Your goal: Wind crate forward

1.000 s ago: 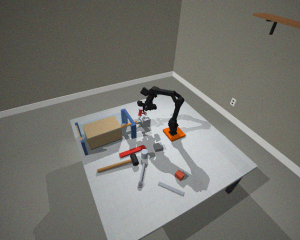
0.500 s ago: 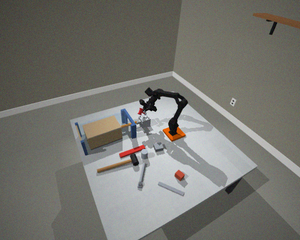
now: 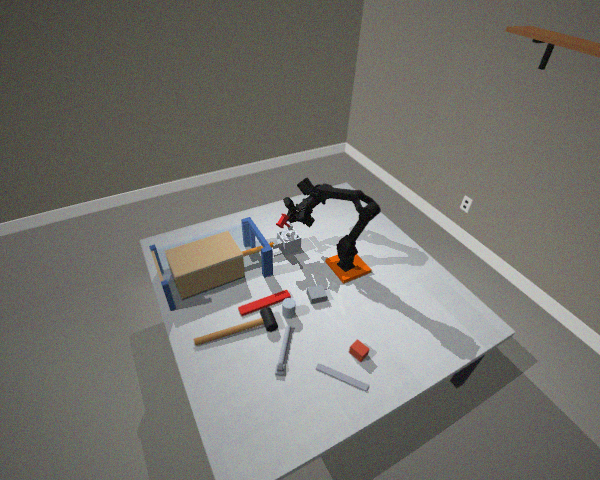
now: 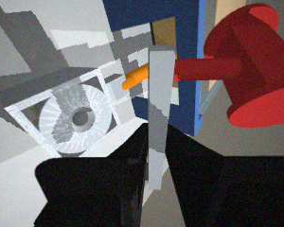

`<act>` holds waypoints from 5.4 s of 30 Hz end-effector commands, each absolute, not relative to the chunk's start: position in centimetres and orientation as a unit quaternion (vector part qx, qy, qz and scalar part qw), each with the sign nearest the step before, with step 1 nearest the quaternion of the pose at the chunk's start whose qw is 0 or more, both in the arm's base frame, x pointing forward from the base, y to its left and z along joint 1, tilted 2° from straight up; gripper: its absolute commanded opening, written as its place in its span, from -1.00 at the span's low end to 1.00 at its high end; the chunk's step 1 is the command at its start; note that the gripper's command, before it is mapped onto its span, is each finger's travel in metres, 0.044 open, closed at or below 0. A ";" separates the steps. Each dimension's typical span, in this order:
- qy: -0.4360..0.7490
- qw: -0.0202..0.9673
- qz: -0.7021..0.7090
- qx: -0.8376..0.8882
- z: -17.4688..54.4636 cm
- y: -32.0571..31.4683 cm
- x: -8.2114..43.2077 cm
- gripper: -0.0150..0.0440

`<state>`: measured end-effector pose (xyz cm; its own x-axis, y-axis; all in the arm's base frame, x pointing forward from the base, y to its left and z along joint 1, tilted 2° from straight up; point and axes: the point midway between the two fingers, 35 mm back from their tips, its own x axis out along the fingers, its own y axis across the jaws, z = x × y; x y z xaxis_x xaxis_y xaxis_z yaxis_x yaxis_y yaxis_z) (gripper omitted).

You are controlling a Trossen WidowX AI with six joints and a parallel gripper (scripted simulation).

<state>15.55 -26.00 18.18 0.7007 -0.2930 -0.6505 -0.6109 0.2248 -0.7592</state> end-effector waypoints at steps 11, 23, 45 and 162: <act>0.295 0.699 0.035 -0.651 18.5 -26.0 15.5 -0.49; 0.230 0.700 -0.030 -0.675 18.4 -26.0 15.5 -0.49; 0.146 0.693 -0.112 -0.698 18.4 -25.8 15.5 -0.49; 0.141 0.684 -0.126 -0.705 14.3 -21.0 14.1 -0.49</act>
